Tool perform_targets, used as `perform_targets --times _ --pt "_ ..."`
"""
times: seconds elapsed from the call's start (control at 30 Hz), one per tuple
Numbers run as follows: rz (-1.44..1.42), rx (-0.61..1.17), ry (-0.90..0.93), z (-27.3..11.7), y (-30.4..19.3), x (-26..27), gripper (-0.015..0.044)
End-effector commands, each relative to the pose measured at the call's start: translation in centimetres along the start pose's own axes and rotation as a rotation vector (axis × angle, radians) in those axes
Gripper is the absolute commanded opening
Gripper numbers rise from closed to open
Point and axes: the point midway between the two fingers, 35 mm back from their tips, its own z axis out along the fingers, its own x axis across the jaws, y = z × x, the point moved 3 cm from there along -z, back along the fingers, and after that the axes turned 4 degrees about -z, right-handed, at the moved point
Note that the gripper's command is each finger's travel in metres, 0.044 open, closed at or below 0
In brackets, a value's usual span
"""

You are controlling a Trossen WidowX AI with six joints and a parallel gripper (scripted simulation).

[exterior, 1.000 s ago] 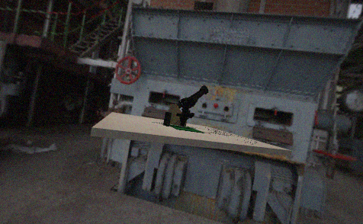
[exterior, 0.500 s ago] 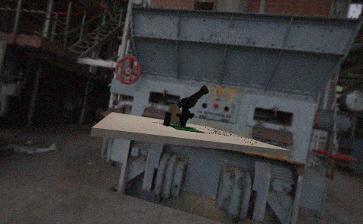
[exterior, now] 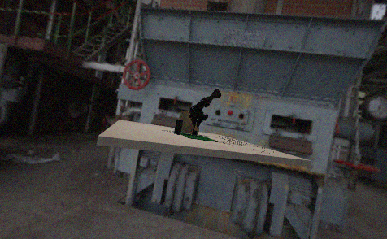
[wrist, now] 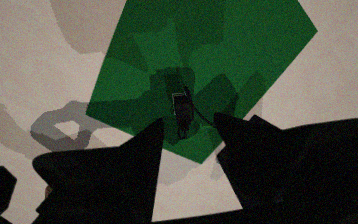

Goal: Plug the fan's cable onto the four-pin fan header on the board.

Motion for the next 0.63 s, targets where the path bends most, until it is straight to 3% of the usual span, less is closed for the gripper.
perform_targets --times 0.0,0.27,0.6 --pt "-0.006 0.010 0.004 -0.3 0.9 0.1 0.0260" --pt "-0.009 0.006 0.006 -0.2 11.8 1.2 0.0260" --pt "-0.009 0.005 0.006 -0.2 12.0 1.2 0.0260"
